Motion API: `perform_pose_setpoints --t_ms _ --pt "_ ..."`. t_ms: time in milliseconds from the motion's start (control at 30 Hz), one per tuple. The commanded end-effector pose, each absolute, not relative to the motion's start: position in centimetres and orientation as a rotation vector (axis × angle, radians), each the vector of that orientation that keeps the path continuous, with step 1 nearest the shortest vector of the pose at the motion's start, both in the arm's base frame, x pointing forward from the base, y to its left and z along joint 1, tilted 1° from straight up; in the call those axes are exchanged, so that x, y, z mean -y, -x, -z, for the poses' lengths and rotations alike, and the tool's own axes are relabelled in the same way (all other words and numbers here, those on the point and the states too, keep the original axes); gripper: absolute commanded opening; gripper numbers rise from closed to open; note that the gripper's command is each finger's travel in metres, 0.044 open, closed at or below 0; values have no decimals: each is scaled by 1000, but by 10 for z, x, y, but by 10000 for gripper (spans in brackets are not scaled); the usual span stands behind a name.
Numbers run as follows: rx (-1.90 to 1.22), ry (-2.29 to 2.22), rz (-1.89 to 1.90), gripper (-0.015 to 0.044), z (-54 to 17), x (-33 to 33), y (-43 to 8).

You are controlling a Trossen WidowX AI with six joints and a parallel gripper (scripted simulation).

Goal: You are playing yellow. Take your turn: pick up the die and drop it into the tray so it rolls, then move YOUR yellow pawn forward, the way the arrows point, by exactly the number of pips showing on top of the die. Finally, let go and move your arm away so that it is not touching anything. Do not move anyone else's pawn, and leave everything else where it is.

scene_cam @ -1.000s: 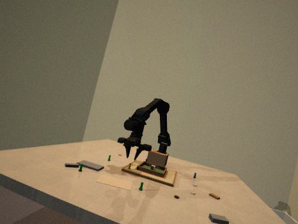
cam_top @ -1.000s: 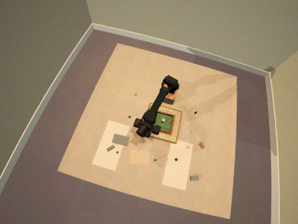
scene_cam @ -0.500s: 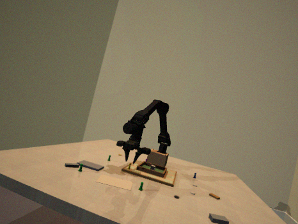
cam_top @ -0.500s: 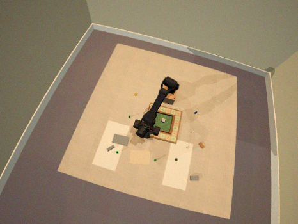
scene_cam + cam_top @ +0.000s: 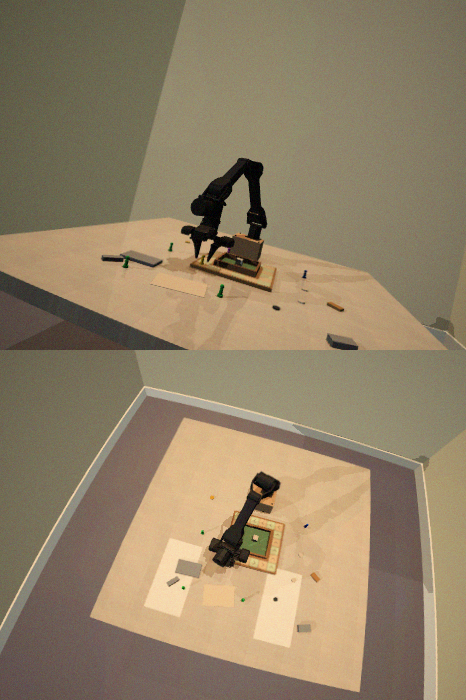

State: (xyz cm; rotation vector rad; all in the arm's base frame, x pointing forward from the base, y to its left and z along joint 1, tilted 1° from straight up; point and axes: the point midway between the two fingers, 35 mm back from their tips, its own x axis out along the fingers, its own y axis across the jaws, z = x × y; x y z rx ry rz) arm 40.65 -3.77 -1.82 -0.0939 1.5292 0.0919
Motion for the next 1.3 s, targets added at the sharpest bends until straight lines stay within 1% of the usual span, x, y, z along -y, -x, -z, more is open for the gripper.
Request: perform_pose_setpoints --t_ms 0,167,367,533,833,1100,1267 --pt "-1544 96 -94 174 25 38 -403" --pt "-1544 96 -94 43 25 38 -403" --pt "-1544 96 -94 3 25 38 -403" --pt "-1544 96 -94 0 21 38 -404" --pt "-1542 96 -94 0 -41 41 -409" --pt "-1543 96 -94 0 -98 42 -403" --pt "-1543 96 -94 0 -102 42 -402"
